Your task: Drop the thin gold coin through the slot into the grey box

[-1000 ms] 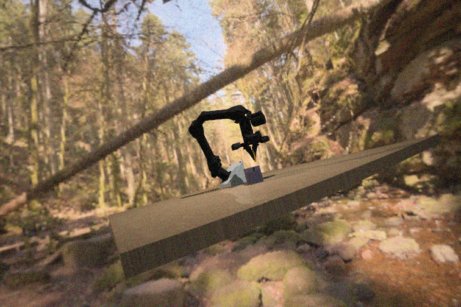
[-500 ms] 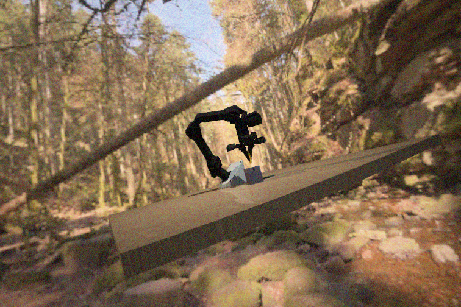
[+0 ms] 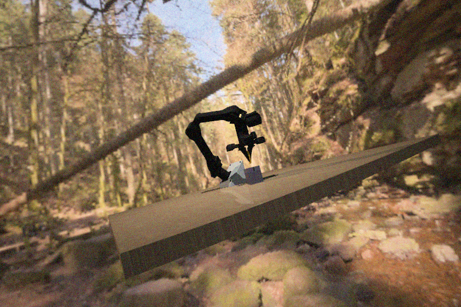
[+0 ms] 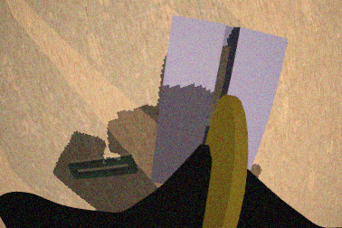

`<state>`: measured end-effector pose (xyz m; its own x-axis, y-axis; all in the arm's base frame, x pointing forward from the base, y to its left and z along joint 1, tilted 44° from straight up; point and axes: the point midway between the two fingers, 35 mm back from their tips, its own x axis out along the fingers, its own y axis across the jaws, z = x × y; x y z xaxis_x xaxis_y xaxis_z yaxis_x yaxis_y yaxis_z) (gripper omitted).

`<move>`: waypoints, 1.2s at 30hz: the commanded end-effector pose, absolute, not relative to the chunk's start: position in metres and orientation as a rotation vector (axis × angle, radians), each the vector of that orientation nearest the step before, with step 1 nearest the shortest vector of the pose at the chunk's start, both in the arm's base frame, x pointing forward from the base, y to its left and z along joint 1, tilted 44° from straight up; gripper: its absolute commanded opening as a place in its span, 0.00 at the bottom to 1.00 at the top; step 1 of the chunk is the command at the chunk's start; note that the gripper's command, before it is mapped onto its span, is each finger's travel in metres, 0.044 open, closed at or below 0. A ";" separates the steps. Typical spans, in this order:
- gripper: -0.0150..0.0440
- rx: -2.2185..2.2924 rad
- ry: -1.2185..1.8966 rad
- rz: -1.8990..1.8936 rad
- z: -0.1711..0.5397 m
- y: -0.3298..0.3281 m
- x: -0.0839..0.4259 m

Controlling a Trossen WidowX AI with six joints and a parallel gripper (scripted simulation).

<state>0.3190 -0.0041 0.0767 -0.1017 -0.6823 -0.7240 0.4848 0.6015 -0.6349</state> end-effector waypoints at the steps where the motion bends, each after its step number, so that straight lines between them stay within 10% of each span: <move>1: 0.25 -0.183 1.352 -0.993 0.078 -0.005 0.319; 36: 0.25 -0.190 1.360 -0.991 0.078 -0.009 0.319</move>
<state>0.3217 -0.0078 0.0798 -0.1054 -0.6791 -0.7264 0.4892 0.6006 -0.6324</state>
